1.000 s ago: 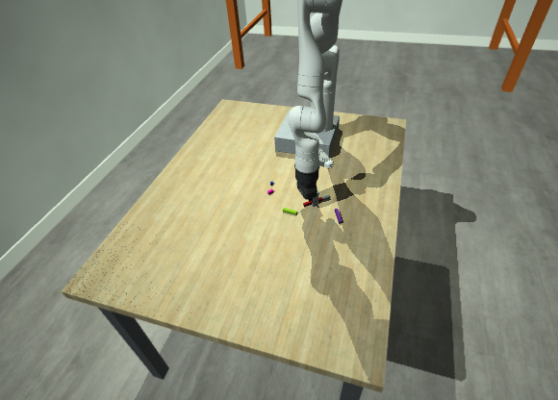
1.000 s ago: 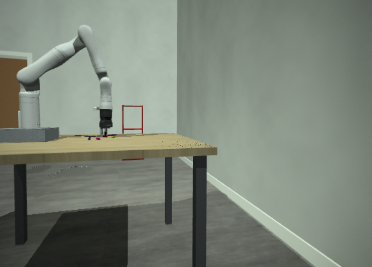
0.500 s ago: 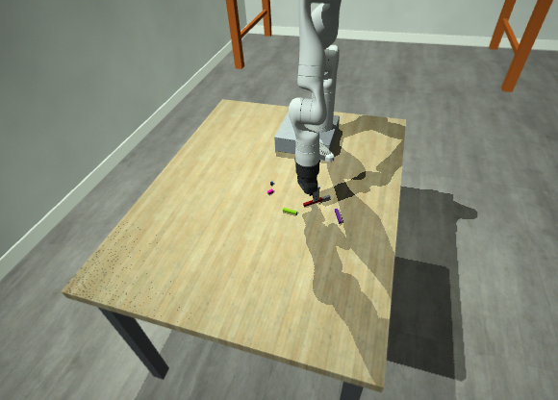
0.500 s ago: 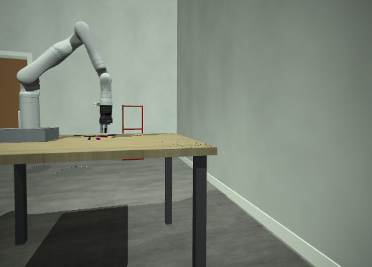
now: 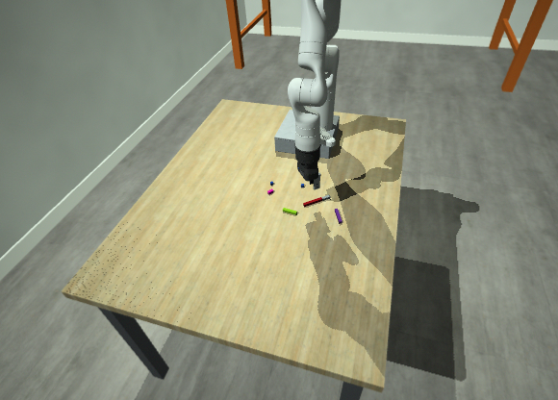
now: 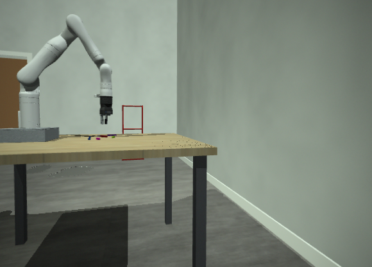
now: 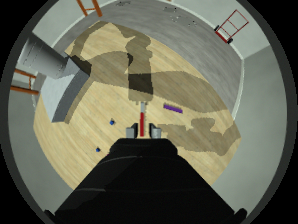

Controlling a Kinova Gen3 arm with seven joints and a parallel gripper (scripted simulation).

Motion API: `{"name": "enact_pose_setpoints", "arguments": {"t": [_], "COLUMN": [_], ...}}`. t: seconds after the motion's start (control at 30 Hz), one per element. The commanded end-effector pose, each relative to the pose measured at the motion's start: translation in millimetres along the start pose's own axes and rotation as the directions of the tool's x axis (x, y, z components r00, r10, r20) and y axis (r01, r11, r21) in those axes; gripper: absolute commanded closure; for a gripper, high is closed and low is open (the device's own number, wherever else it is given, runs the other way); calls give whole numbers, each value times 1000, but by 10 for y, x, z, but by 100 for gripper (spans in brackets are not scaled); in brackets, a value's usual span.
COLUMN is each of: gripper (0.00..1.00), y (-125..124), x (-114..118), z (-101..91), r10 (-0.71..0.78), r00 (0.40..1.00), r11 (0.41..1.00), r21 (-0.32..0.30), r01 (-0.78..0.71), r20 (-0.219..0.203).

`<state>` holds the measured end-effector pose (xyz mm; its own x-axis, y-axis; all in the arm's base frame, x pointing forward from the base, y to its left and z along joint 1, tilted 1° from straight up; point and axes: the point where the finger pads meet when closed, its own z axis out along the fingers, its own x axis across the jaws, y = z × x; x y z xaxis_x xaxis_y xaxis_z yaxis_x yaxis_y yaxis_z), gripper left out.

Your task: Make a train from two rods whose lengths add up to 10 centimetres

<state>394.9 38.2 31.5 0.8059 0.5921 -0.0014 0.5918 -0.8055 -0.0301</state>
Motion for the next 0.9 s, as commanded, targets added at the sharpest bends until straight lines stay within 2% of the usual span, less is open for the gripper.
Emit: {"name": "enact_pose_setpoints", "arguments": {"t": [0.0,0.07,0.1,0.87], "gripper": [46,46,0,0], "y": [8,2,1,6], "x": [10,-4,-8,3], "z": [-83,-67,-61,-87], "r10": [0,0,0,0], "r00": [1000,1000,1000,1000], "r11": [1000,1000,1000,1000], "r21": [-6,-3,-3,-4], "r01": [0,0,0,0], "r20": [-2,2,4,1]}}
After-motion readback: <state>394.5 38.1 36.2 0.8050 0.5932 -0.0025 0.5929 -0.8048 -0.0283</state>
